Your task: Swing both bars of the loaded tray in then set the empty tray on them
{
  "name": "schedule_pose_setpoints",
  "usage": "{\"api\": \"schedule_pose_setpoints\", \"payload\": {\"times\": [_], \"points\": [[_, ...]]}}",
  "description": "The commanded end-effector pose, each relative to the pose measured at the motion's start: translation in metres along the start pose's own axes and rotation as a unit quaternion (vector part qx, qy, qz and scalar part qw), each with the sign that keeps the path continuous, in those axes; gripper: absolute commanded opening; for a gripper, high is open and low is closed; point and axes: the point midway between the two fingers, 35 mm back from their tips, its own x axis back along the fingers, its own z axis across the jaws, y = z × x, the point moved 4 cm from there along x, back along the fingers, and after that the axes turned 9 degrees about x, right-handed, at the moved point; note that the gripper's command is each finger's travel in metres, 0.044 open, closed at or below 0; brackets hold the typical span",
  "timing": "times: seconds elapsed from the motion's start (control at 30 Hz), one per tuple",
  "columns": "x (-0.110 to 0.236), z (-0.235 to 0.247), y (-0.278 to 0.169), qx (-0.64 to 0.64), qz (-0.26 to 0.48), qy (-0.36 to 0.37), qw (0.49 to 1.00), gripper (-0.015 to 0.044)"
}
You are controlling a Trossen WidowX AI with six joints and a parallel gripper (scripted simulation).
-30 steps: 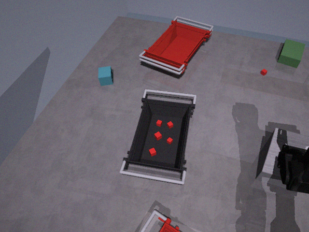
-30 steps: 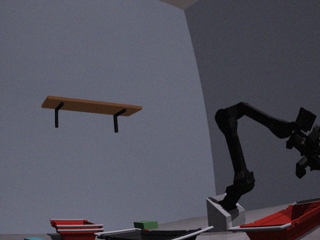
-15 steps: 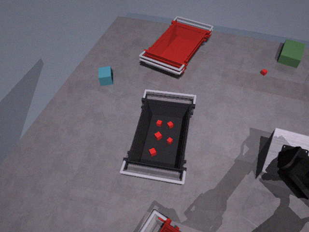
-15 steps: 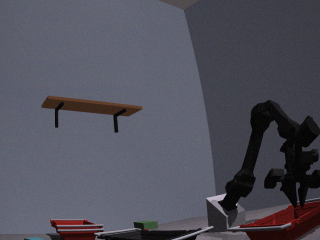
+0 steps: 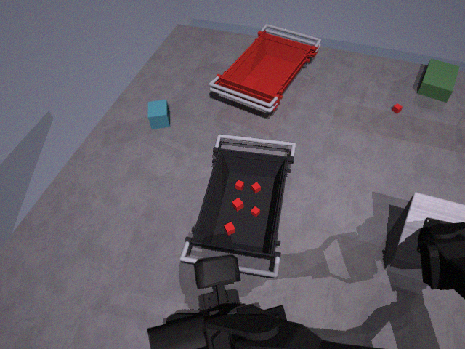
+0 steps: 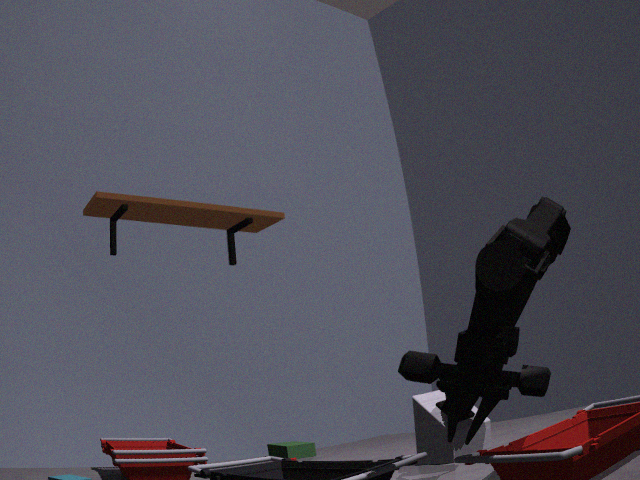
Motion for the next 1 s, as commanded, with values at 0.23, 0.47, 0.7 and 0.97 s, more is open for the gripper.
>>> {"api": "schedule_pose_setpoints", "payload": {"times": [0.23, 0.47, 0.7, 0.97], "points": [[-0.022, -0.107, -0.037, -0.169, 0.122, 0.144, 0.967, 0.0087], [-0.022, -0.116, -0.041, -0.186, 0.123, 0.158, 0.962, 0.0087], [-0.036, -0.111, -0.043, -0.186, 0.123, 0.158, 0.962, 0.0087], [-0.071, -0.097, -0.049, -0.186, 0.122, 0.159, 0.962, 0.0087]]}}
